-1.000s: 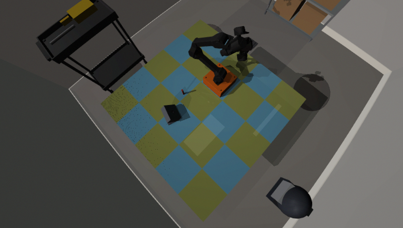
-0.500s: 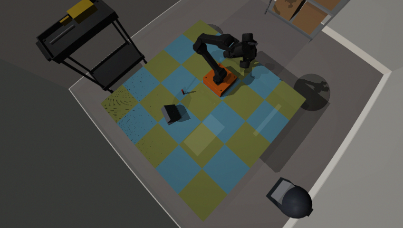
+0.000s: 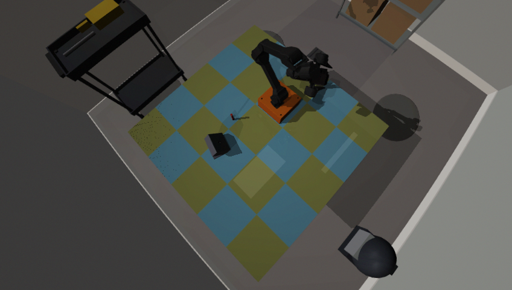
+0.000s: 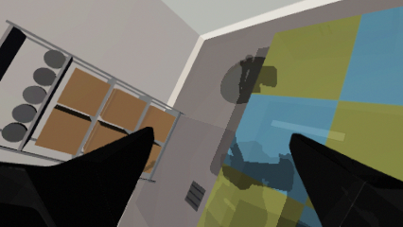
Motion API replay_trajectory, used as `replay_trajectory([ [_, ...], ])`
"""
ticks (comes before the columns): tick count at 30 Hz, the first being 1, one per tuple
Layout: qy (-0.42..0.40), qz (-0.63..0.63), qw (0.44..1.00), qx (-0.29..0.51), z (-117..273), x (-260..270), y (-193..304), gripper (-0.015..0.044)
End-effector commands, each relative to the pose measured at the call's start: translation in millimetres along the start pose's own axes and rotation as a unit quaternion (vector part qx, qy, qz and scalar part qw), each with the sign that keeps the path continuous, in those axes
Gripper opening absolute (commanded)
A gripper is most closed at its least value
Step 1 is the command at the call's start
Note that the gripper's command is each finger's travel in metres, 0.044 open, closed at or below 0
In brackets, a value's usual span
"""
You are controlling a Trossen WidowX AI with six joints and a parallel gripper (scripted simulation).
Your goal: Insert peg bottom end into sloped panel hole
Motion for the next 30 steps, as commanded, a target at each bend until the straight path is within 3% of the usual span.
replay_trajectory([
  [1,0.025,-0.008,1.000,-0.010,-0.3,-8.1,-6.1,0.0440],
  [30,0.218,-0.095,0.968,-0.083,22.0,-81.1,-39.0,0.0440],
])
Point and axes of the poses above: the point midway between the two fingers, 35 mm back from their tips, its own z axis back along the fingers, its own x axis across the jaws, y = z × x, the point moved 10 cm from there along z, back along the fingers, and after that the axes turned 1 degree about z, right-handed, at the moved point
